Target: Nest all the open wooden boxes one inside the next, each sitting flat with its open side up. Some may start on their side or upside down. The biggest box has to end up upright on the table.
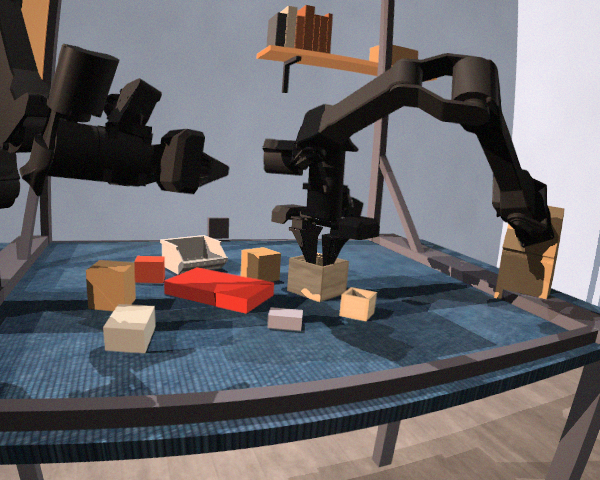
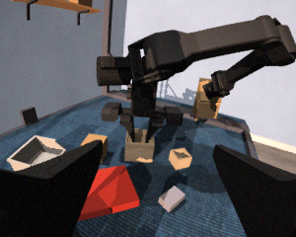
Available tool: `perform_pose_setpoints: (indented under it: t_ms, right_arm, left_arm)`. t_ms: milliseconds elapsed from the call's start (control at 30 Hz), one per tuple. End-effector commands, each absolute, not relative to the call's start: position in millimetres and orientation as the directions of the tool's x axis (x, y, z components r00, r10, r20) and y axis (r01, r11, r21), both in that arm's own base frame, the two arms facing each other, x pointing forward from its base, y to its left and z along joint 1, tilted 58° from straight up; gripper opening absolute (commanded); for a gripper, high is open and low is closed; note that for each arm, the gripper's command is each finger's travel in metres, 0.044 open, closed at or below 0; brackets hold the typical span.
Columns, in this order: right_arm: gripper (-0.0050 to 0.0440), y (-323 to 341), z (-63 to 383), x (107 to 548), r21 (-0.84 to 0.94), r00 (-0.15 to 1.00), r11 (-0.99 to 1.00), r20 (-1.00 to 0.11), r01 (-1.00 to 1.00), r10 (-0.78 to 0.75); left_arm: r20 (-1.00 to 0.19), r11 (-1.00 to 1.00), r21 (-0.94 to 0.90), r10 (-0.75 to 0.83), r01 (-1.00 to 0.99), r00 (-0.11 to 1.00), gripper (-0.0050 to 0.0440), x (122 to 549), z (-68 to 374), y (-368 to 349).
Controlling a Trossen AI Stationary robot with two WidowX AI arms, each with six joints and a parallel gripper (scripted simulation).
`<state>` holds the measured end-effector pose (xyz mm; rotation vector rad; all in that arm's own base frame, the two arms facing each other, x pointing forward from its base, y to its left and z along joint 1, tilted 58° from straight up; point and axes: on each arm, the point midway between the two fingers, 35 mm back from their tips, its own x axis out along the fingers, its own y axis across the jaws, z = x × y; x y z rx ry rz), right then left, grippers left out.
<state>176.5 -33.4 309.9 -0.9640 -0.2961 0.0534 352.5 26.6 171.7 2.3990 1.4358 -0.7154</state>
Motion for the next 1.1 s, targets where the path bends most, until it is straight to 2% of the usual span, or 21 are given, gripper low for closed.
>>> perform_pose_setpoints:
  t_ms: [0,133,233,967,1067]
  right_arm:
    - [0.0400,-33.5,309.5,176.3,-0.814,0.959,0.575,0.223,0.084,0.176]
    - [0.0400,-33.5,309.5,176.3,-0.814,0.959,0.575,0.223,0.084,0.176]
    - [0.0400,-33.5,309.5,176.3,-0.814,0.959,0.575,0.223,0.084,0.176]
    - [0.0400,-33.5,309.5,176.3,-0.814,0.959,0.575,0.223,0.084,0.176]
    - [0.0400,-33.5,309.5,176.3,-0.814,0.959,0.575,0.223,0.084,0.176]
  left_arm:
    - [-0.530,-0.486,-0.024,0.747,0.873,0.401,0.0216,353.2,173.0,28.3]
    - [-0.529,-0.488,-0.024,0.746,0.872,0.403,0.0216,353.5,172.9,27.4]
    - [-0.528,-0.484,-0.018,0.748,0.875,0.403,0.0144,354.1,174.7,27.1]
    - [-0.528,-0.483,-0.016,0.748,0.876,0.403,0.0011,354.3,175.2,27.0]
    - [-0.528,-0.483,-0.016,0.748,0.876,0.403,0.0004,354.3,175.2,27.0]
